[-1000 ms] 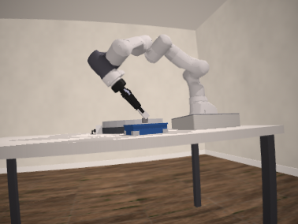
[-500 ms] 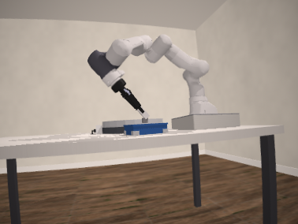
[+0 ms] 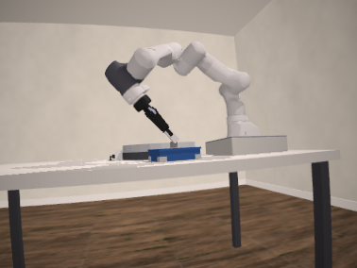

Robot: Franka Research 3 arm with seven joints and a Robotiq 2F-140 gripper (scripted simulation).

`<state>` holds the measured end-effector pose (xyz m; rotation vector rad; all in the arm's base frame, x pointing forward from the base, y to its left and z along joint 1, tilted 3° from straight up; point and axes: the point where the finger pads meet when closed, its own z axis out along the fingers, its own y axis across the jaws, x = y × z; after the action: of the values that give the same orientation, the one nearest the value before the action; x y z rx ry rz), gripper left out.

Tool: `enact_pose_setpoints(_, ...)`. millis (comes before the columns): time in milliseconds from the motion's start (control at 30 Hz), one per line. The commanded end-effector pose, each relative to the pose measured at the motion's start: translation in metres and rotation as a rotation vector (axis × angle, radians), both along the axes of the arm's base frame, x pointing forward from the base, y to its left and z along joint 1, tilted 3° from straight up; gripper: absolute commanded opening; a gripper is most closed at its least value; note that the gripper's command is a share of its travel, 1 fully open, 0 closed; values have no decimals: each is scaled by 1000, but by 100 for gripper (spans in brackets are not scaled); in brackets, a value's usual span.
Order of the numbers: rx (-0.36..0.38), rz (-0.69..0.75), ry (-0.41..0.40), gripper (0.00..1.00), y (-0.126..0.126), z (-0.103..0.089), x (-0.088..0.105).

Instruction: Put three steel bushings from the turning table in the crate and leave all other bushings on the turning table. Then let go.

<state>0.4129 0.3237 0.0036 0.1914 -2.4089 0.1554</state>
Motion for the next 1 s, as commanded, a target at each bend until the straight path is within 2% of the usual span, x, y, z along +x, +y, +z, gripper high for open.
enact_pose_setpoints(0, 1, 4, -5, 0, -1, -3, 2)
enact_pose_setpoints(533, 1, 4, -5, 0, -3, -29, 2)
enact_pose_setpoints(967, 1, 4, -5, 0, -4, -39, 2)
